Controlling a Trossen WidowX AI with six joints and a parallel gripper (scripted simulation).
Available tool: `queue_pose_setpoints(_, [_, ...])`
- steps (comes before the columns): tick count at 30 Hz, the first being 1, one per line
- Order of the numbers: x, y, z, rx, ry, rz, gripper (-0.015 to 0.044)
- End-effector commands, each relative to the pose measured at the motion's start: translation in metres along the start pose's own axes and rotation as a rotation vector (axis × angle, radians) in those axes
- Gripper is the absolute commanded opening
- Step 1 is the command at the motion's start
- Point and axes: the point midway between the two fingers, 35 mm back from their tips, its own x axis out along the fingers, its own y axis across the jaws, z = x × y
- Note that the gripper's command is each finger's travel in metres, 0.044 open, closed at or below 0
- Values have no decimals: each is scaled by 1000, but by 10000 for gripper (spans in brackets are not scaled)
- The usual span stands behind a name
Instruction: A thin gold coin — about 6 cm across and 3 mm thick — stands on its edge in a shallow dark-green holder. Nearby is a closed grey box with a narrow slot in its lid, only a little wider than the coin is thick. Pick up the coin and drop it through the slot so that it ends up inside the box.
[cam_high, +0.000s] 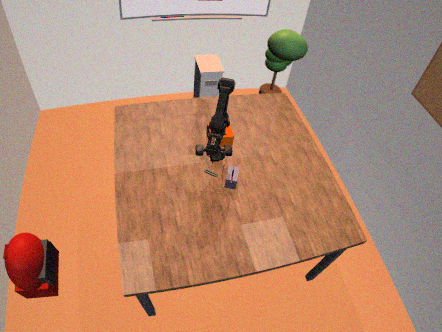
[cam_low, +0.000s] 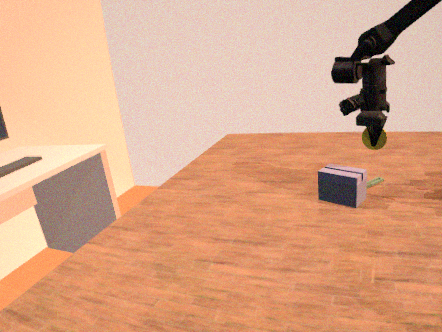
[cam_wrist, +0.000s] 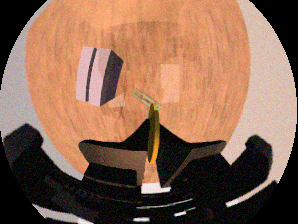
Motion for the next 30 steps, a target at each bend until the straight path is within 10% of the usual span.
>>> queue_pose_setpoints(1, [0, 0, -2, 115, 4, -2, 0])
queue_pose_setpoints(30, [-1, 38, 28, 236, 2, 2, 0])
